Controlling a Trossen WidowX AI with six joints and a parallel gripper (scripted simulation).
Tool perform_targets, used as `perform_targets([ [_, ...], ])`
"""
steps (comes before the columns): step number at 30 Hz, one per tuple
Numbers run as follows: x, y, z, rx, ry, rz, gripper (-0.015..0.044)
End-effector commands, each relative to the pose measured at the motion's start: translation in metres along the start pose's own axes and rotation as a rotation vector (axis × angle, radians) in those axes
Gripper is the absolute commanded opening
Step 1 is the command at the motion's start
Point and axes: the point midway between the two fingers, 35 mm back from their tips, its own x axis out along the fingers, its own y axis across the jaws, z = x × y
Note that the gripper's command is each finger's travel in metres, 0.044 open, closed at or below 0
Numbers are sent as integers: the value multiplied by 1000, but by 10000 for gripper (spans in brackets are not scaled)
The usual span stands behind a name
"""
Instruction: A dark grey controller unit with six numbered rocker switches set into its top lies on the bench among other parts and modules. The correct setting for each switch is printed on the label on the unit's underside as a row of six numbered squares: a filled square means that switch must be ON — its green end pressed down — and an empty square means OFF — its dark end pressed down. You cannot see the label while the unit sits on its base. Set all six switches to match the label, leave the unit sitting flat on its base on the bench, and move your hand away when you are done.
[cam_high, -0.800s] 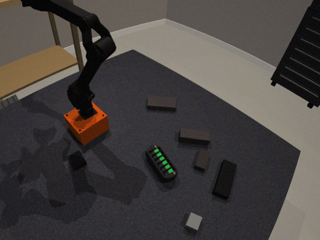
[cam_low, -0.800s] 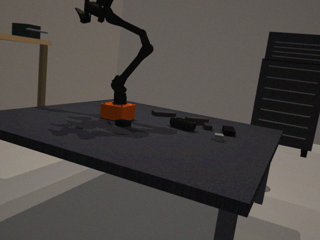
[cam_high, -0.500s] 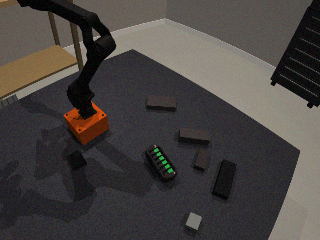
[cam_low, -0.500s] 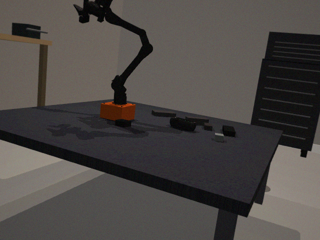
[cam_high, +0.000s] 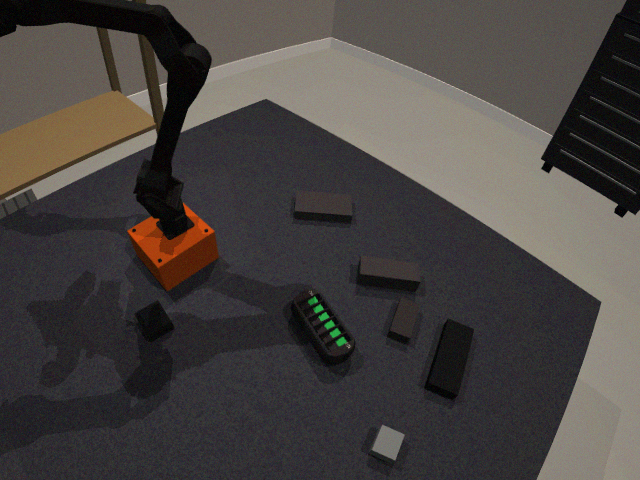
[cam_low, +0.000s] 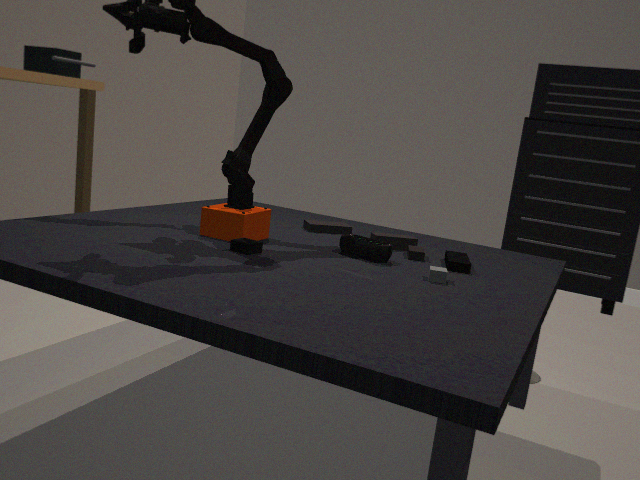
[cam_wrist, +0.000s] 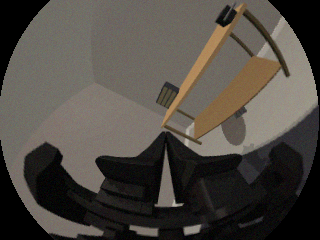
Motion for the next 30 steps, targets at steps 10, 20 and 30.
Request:
perform_targets([
  [10,-23,23,-148,-129,435,21,0],
  [20,-87,37,-265,-299,782,77,0],
  [30,-200,38,-366,-500,1122,150,0],
])
